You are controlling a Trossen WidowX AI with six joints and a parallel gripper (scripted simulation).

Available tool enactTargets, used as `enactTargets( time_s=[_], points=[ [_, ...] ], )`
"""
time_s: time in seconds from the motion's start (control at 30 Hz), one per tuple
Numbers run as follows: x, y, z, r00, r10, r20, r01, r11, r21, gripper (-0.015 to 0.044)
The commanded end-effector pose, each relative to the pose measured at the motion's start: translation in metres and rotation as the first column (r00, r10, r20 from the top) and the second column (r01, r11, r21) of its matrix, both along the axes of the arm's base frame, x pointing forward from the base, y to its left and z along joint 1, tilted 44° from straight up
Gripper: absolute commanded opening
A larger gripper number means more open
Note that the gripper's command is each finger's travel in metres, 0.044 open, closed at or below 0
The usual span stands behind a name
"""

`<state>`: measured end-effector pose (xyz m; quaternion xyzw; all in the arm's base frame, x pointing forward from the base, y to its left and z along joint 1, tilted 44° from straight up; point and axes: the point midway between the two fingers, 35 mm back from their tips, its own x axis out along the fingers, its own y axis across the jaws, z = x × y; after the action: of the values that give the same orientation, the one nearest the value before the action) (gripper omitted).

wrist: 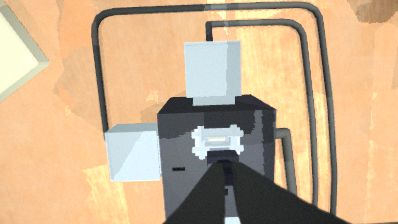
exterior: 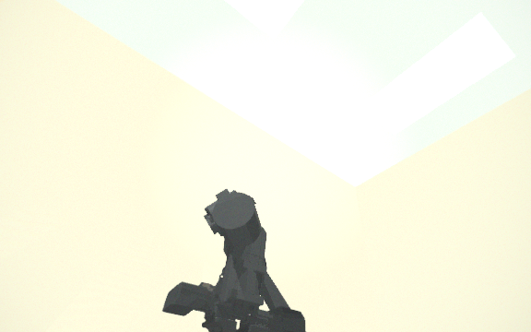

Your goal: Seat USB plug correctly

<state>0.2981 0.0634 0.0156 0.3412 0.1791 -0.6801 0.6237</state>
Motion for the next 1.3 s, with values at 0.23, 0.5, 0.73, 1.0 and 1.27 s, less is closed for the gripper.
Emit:
enactTargets(
  time_s=[0.23,0.5,0.73,1.0,1.27],
  points=[
    [-0.0003,-0.002,-0.0004,1.0,-0.005,0.004,0.005,1.0,-0.012,0.0],
    [-0.0003,-0.003,-0.0008,1.0,-0.006,0.004,0.006,1.0,-0.015,0.0],
    [-0.0003,-0.0035,-0.0014,1.0,-0.006,0.004,0.006,1.0,-0.015,0.0],
    [-0.0003,-0.0042,-0.0021,1.0,-0.006,0.004,0.006,1.0,-0.015,0.0],
    [-0.0002,-0.0049,-0.0028,1.0,-0.006,0.004,0.006,1.0,-0.015,0.0]
  ],
)
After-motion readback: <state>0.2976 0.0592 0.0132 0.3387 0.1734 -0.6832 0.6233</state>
